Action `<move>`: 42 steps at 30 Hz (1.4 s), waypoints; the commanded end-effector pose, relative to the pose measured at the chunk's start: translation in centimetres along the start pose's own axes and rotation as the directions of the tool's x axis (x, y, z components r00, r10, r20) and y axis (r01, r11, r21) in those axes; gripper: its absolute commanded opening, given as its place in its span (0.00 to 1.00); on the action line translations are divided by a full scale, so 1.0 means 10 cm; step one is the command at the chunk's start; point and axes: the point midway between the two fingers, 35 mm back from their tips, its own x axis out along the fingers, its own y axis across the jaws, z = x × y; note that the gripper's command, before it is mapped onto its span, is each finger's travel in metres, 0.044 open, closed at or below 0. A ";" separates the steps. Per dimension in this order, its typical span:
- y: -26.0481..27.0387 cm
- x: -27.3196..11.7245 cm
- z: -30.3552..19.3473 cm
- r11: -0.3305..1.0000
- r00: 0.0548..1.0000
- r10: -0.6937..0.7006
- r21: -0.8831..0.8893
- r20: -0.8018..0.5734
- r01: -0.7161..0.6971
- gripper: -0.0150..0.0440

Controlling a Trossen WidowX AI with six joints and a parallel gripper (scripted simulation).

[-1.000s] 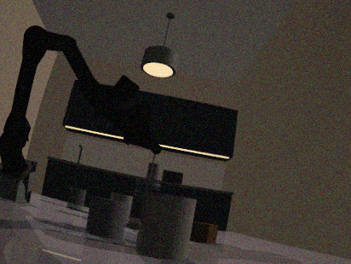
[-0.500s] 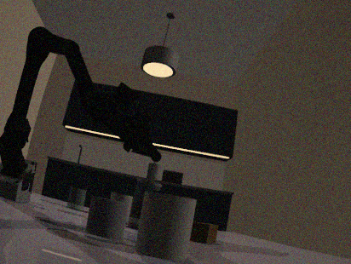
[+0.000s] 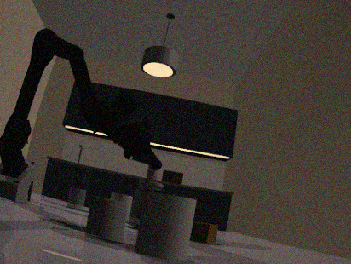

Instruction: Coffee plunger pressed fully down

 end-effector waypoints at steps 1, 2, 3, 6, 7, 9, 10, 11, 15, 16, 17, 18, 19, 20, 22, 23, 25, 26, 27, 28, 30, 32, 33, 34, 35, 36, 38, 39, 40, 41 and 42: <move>-0.01 0.09 -0.23 1.000 0.998 -0.003 -0.027 -0.056 0.002 0.46; -0.01 0.10 -0.22 1.000 0.998 -0.003 -0.027 -0.056 0.002 0.46; -0.01 0.10 -0.22 1.000 0.998 -0.003 -0.027 -0.056 0.002 0.46; 0.00 0.11 -0.21 1.000 0.998 -0.003 -0.027 -0.056 0.002 0.46; 0.00 0.11 -0.21 1.000 0.998 -0.003 -0.027 -0.055 0.002 0.46; 0.00 0.12 -0.20 1.000 0.998 -0.004 -0.027 -0.055 0.002 0.46; 0.00 0.12 -0.20 1.000 0.998 -0.004 -0.027 -0.055 0.002 0.46; 0.00 0.12 -0.20 1.000 0.998 -0.004 -0.027 -0.055 0.002 0.46; 0.00 0.12 -0.20 1.000 0.998 -0.004 -0.027 -0.055 0.002 0.46; 0.00 0.12 -0.20 1.000 0.998 -0.004 -0.027 -0.055 0.002 0.46; 0.00 0.12 -0.20 1.000 0.998 -0.004 -0.027 -0.055 0.002 0.46; 0.00 0.12 -0.19 1.000 0.998 -0.004 -0.027 -0.055 0.002 0.46; 0.01 0.12 -0.19 1.000 0.998 -0.004 -0.027 -0.055 0.002 0.46; 0.01 0.13 -0.19 1.000 0.998 -0.004 -0.027 -0.055 0.002 0.46; 0.01 0.13 -0.19 1.000 0.998 -0.004 -0.027 -0.055 0.002 0.46; 0.01 0.13 -0.19 1.000 0.998 -0.004 -0.027 -0.055 0.002 0.46; 0.01 0.13 -0.18 1.000 0.998 -0.004 -0.027 -0.055 0.002 0.46; 0.01 0.13 -0.18 1.000 0.998 -0.004 -0.027 -0.055 0.002 0.46; 0.01 0.14 -0.18 1.000 0.998 -0.004 -0.027 -0.055 0.002 0.46; 0.01 0.14 -0.18 1.000 0.998 -0.004 -0.027 -0.055 0.002 0.46; 0.01 0.14 -0.18 1.000 0.998 -0.004 -0.027 -0.055 0.002 0.46; 0.01 0.14 -0.17 1.000 0.998 -0.004 -0.027 -0.055 0.002 0.46; 0.01 0.14 -0.17 1.000 0.998 -0.004 -0.027 -0.055 0.002 0.46; 0.01 0.14 -0.17 1.000 0.998 -0.004 -0.027 -0.055 0.002 0.46; 0.01 0.14 -0.17 1.000 0.998 -0.004 -0.027 -0.055 0.002 0.46; 0.01 0.14 -0.16 1.000 0.998 -0.004 -0.027 -0.055 0.002 0.46; 0.01 0.15 -0.16 1.000 0.998 -0.004 -0.027 -0.055 0.002 0.46; 0.02 0.15 -0.16 1.000 0.998 -0.004 -0.027 -0.055 0.002 0.46; 0.02 0.15 -0.16 1.000 0.998 -0.004 -0.027 -0.055 0.002 0.46; 0.02 0.15 -0.16 1.000 0.998 -0.004 -0.027 -0.055 0.002 0.46; 0.02 0.15 -0.16 1.000 0.998 -0.004 -0.027 -0.055 0.002 0.46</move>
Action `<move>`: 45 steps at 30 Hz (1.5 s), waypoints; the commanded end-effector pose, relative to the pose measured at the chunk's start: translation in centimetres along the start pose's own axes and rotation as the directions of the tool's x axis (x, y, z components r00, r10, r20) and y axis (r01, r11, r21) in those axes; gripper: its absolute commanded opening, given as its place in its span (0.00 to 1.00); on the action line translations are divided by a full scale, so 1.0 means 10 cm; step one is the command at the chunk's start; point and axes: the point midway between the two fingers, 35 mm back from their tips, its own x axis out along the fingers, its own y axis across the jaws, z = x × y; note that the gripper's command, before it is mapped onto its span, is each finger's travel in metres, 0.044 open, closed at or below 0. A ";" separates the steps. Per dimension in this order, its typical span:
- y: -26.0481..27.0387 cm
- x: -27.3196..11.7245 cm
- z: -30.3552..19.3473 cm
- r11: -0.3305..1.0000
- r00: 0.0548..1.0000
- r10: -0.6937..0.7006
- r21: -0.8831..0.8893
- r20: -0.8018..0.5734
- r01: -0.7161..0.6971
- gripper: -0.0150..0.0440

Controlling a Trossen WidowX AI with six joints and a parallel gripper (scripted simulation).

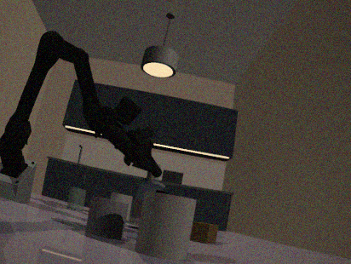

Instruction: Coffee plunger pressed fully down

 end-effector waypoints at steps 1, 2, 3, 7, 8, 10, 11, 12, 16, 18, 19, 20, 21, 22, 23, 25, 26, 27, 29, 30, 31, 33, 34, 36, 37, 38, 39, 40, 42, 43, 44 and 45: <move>0.00 0.02 -0.03 1.000 1.000 0.000 -0.008 -0.012 0.000 0.46; 0.00 0.02 -0.03 1.000 1.000 0.000 -0.008 -0.012 0.000 0.46; 0.00 0.02 -0.03 1.000 1.000 0.000 -0.008 -0.012 0.000 0.46; 0.00 0.01 0.00 1.000 1.000 -0.001 -0.001 -0.001 0.001 0.46; 0.00 0.01 0.00 1.000 1.000 -0.001 -0.001 -0.001 0.001 0.46; 0.00 0.01 0.00 1.000 1.000 -0.001 -0.001 -0.001 0.001 0.46; 0.00 0.01 0.00 1.000 1.000 -0.001 -0.001 -0.001 0.001 0.46; 0.00 0.01 0.00 1.000 1.000 -0.001 -0.001 -0.001 0.001 0.46; 0.00 0.01 0.00 1.000 1.000 -0.001 -0.001 -0.001 0.001 0.50; 0.00 0.01 0.00 1.000 1.000 -0.001 -0.001 -0.001 0.001 0.59; 0.00 0.01 0.00 1.000 1.000 -0.001 -0.001 -0.001 0.001 0.64; 0.00 0.01 0.00 1.000 1.000 -0.001 -0.001 -0.001 0.001 0.68; 0.00 0.01 0.00 1.000 1.000 -0.001 -0.001 -0.001 0.001 0.72; 0.00 0.01 0.00 1.000 1.000 -0.001 -0.001 -0.001 0.001 0.77; 0.00 0.01 0.00 1.000 1.000 -0.001 -0.001 -0.001 0.001 0.81; 0.00 0.01 0.00 1.000 1.000 -0.001 -0.001 -0.001 0.001 0.90; 0.00 0.01 0.00 1.000 1.000 -0.001 -0.001 -0.001 0.001 0.95; 0.00 0.01 0.00 1.000 1.000 -0.001 -0.001 -0.001 0.001 0.99; 0.00 0.01 0.00 1.000 1.000 -0.001 -0.001 -0.001 0.001 1.00; 0.00 0.01 0.00 1.000 1.000 -0.001 -0.001 -0.001 0.001 1.00; 0.00 -0.01 0.02 1.000 1.000 0.000 -0.001 -0.002 0.000 1.00; 0.01 -0.09 0.12 1.000 1.000 0.002 -0.001 -0.005 -0.002 1.00; 0.01 -0.16 0.19 1.000 1.000 0.002 -0.001 -0.007 -0.002 1.00; 0.00 -0.35 0.36 1.000 1.000 0.003 -0.003 -0.011 -0.003 1.00; -0.01 -0.46 0.45 1.000 1.000 0.003 -0.004 -0.013 -0.003 1.00; -0.03 -0.55 0.51 1.000 1.000 0.002 -0.005 -0.013 -0.002 1.00; -0.04 -0.61 0.55 1.000 1.000 0.002 -0.006 -0.014 -0.002 1.00; -0.04 -0.63 0.56 1.000 1.000 0.001 -0.006 -0.014 -0.001 1.00; -0.03 -0.63 0.55 1.000 1.000 0.001 -0.006 -0.014 -0.001 1.00; -0.03 -0.62 0.55 1.000 1.000 0.001 -0.006 -0.014 -0.001 1.00; -0.02 -0.62 0.54 1.000 1.000 0.001 -0.006 -0.014 -0.001 1.00; -0.02 -0.62 0.54 1.000 1.000 0.001 -0.006 -0.014 -0.001 1.00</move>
